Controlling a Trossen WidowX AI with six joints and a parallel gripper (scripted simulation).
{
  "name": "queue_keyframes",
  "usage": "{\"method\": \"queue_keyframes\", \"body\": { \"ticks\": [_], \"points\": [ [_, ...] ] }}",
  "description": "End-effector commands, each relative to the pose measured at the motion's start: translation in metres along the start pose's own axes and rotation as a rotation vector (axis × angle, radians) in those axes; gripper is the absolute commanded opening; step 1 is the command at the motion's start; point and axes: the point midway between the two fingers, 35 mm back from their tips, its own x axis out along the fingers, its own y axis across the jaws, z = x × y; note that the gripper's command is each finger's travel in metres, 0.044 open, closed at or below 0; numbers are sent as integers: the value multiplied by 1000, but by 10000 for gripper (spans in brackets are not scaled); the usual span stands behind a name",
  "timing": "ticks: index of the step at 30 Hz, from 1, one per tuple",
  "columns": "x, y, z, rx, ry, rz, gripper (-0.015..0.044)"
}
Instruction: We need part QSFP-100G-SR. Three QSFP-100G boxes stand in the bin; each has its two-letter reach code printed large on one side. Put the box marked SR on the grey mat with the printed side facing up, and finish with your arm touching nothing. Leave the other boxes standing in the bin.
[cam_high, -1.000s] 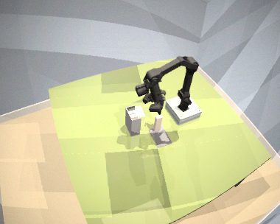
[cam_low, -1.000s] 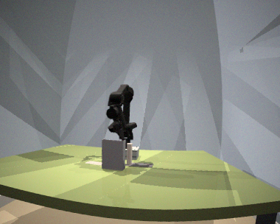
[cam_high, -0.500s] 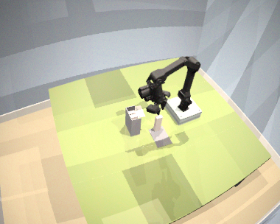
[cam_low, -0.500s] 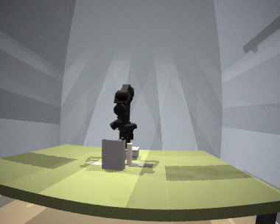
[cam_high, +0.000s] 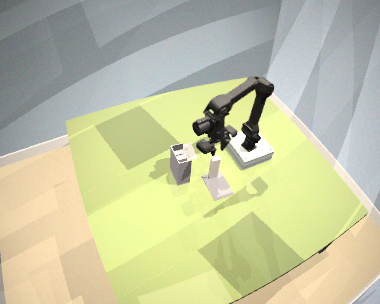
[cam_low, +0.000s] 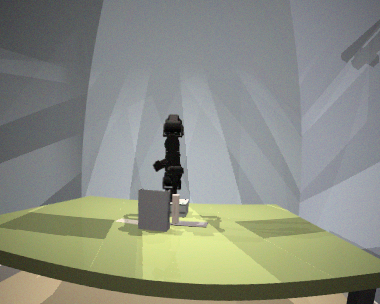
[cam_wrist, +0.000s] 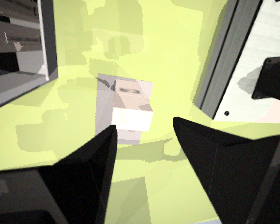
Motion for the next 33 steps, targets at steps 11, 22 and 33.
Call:
{"method": "queue_keyframes", "body": {
  "ticks": [11, 22, 33],
  "points": [
    [-8, 7, -10, 280, -79, 78, 237],
    [0, 8, -9, 284, -79, 80, 237],
    [18, 9, -8, 284, -79, 80, 237]
  ]
}}
